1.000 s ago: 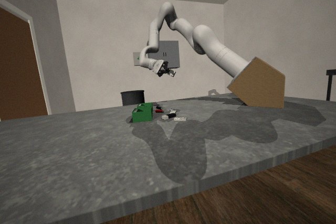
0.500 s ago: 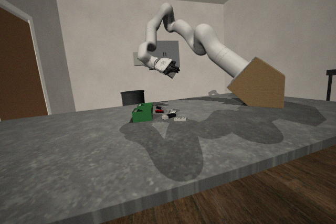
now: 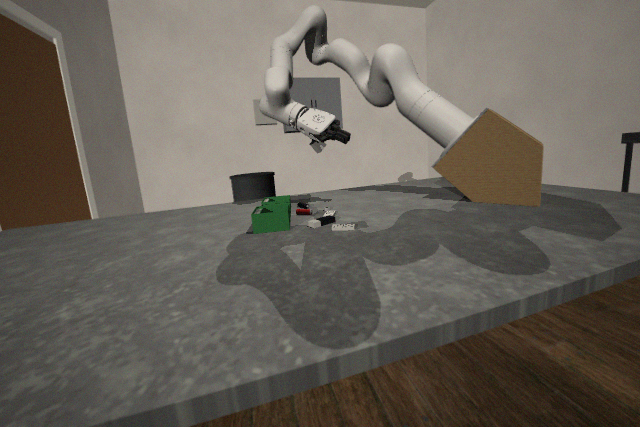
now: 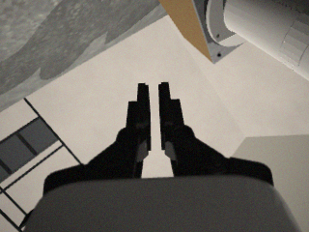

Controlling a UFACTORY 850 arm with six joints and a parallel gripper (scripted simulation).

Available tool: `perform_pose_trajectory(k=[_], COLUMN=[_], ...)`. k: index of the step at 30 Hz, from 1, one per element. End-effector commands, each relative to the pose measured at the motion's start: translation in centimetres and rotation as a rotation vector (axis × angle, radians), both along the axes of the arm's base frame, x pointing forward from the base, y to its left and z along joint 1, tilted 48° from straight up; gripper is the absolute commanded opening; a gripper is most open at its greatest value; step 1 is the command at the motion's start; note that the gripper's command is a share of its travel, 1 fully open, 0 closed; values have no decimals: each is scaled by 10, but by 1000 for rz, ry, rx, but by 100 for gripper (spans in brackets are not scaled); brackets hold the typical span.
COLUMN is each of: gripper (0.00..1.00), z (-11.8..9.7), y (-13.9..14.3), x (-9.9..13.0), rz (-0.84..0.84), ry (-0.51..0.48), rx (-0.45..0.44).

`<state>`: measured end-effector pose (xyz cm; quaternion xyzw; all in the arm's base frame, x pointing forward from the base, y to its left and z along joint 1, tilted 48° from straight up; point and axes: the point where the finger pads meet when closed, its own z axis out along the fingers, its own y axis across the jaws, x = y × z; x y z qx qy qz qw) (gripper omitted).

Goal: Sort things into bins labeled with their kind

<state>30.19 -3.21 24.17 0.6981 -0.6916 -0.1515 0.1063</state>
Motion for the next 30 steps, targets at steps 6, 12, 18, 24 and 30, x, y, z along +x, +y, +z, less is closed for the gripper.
perform_pose_trajectory(k=[6,12,18,24,30], gripper=[7,7,7,7,7], z=[-9,-10,-13,-14,-14], y=[-5,-6,-3,7,16], x=[8,15,34,59,73], rz=[296,454,642,836,965], ry=[36,45,42,28,14], rx=[-146,-221,-304,-387,-441])
